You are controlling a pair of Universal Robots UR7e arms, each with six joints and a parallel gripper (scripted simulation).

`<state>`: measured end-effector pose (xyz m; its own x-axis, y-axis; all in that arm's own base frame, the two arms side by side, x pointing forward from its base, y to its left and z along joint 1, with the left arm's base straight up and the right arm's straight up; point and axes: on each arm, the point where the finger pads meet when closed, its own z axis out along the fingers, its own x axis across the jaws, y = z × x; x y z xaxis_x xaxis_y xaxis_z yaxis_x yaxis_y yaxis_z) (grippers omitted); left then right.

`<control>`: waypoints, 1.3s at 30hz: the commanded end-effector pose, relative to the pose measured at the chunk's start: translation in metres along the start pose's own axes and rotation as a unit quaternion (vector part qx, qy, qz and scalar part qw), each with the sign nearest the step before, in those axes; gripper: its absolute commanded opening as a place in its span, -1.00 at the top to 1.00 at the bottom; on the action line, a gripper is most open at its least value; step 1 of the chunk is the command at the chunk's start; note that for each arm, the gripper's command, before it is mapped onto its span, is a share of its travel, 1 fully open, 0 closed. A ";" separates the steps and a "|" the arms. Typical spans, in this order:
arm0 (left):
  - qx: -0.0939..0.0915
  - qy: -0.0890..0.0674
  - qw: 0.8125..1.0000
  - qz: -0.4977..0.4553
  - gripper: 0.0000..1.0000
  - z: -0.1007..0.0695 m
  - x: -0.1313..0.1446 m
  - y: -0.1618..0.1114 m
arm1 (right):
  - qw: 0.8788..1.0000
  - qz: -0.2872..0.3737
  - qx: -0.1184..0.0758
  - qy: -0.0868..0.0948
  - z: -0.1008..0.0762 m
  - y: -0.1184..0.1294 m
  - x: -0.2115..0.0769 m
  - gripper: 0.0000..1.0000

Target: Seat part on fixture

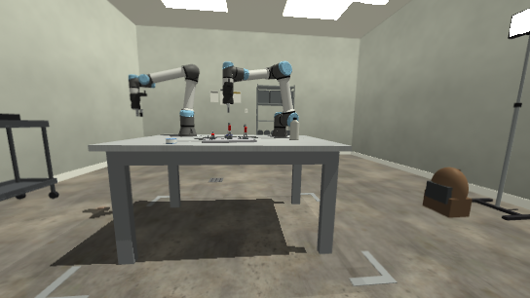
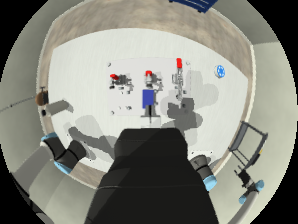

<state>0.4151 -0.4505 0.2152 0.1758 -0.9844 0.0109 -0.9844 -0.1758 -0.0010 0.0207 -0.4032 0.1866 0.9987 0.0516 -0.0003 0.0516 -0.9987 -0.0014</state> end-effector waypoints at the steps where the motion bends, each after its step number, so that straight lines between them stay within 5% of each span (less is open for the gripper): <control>1: 0.000 0.001 1.000 0.000 1.00 -0.001 0.000 0.000 | 1.000 0.000 -0.001 0.000 0.000 0.000 0.000 -1.00; 21: -0.001 -0.006 1.000 0.001 1.00 0.006 0.000 0.000 | 1.000 0.000 -0.001 0.000 0.000 0.000 0.000 -1.00; 26: -0.001 -0.006 1.000 0.001 1.00 0.032 0.000 0.000 | 1.000 0.000 -0.001 0.000 0.000 0.000 0.000 -1.00; 36: -0.001 -0.006 1.000 0.001 1.00 0.112 -0.001 0.000 | 1.000 0.000 -0.001 0.000 0.000 0.000 0.000 -1.00; 39: -0.001 -0.006 1.000 0.001 1.00 0.117 -0.001 0.000 | 1.000 0.000 -0.001 0.000 0.000 0.000 0.000 -1.00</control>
<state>0.4136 -0.4484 0.1116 0.1743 -0.9847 -0.0067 -0.9847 -0.1743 0.0027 0.0207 -0.4032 0.1866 0.9987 0.0516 -0.0003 0.0516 -0.9987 -0.0014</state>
